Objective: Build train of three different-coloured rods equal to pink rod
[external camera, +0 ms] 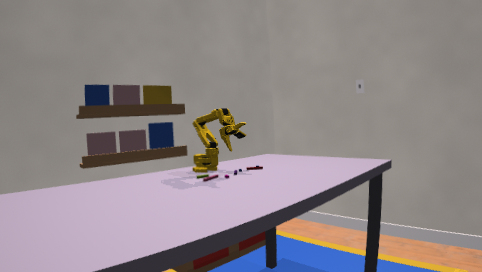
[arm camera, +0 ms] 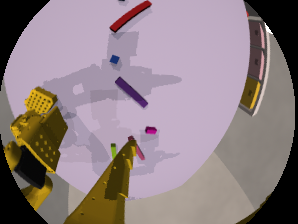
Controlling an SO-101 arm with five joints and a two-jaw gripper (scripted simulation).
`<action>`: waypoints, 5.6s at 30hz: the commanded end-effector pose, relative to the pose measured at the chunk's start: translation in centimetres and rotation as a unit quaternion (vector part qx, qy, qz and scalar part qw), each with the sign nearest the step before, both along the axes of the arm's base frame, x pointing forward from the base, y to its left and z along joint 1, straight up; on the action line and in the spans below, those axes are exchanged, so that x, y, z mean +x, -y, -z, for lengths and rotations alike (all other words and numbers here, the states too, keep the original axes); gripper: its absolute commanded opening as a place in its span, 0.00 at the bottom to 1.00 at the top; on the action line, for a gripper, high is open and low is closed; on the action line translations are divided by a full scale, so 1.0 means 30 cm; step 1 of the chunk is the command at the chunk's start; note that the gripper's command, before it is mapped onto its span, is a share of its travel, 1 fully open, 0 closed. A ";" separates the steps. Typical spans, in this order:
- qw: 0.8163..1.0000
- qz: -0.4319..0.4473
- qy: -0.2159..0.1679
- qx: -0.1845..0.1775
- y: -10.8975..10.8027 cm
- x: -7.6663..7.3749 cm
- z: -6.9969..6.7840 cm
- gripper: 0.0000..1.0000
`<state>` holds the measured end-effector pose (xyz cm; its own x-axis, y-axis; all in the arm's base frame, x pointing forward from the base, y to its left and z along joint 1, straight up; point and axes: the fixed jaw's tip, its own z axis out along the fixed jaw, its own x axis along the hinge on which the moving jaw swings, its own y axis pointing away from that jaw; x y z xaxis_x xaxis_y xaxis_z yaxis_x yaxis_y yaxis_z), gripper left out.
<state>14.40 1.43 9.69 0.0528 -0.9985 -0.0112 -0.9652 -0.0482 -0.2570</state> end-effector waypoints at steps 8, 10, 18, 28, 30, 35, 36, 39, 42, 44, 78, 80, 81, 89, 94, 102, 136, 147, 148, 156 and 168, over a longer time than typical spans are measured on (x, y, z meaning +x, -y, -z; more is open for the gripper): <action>0.999 -0.007 0.049 0.005 -0.007 0.034 -0.050 1.00; 0.999 -0.007 0.049 0.005 -0.007 0.034 -0.050 1.00; 0.999 -0.007 0.049 0.005 -0.007 0.034 -0.050 1.00; 0.999 -0.007 0.049 0.005 -0.007 0.034 -0.050 1.00; 0.999 -0.007 0.049 0.005 -0.007 0.034 -0.050 1.00; 0.999 -0.007 0.049 0.005 -0.007 0.034 -0.050 1.00; 0.999 -0.007 0.049 0.005 -0.007 0.034 -0.050 1.00; 0.999 -0.007 0.049 0.005 -0.007 0.034 -0.050 1.00; 0.999 -0.007 0.049 0.005 -0.007 0.034 -0.050 1.00; 0.999 -0.007 0.049 0.005 -0.007 0.034 -0.050 1.00; 0.939 -0.340 0.045 0.021 -0.319 -0.115 -0.050 1.00; 0.936 -0.347 0.045 0.021 -0.324 -0.121 -0.050 1.00; 0.936 -0.349 0.045 0.021 -0.325 -0.122 -0.050 1.00; 0.936 -0.349 0.045 0.021 -0.326 -0.122 -0.050 1.00; 0.936 -0.349 0.045 0.021 -0.326 -0.122 -0.050 1.00; 0.936 -0.349 0.045 0.021 -0.326 -0.122 -0.050 1.00; 0.936 -0.349 0.044 0.021 -0.323 -0.125 -0.045 1.00; 0.936 -0.349 0.044 0.021 -0.323 -0.125 -0.045 1.00; 0.936 -0.349 0.044 0.021 -0.323 -0.125 -0.045 1.00; 0.936 -0.349 0.044 0.021 -0.323 -0.125 -0.045 1.00; 0.936 -0.349 0.044 0.021 -0.323 -0.125 -0.045 1.00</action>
<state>10.17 10.45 9.75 0.6840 -0.7294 -0.0113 -0.7062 -0.6581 -0.2611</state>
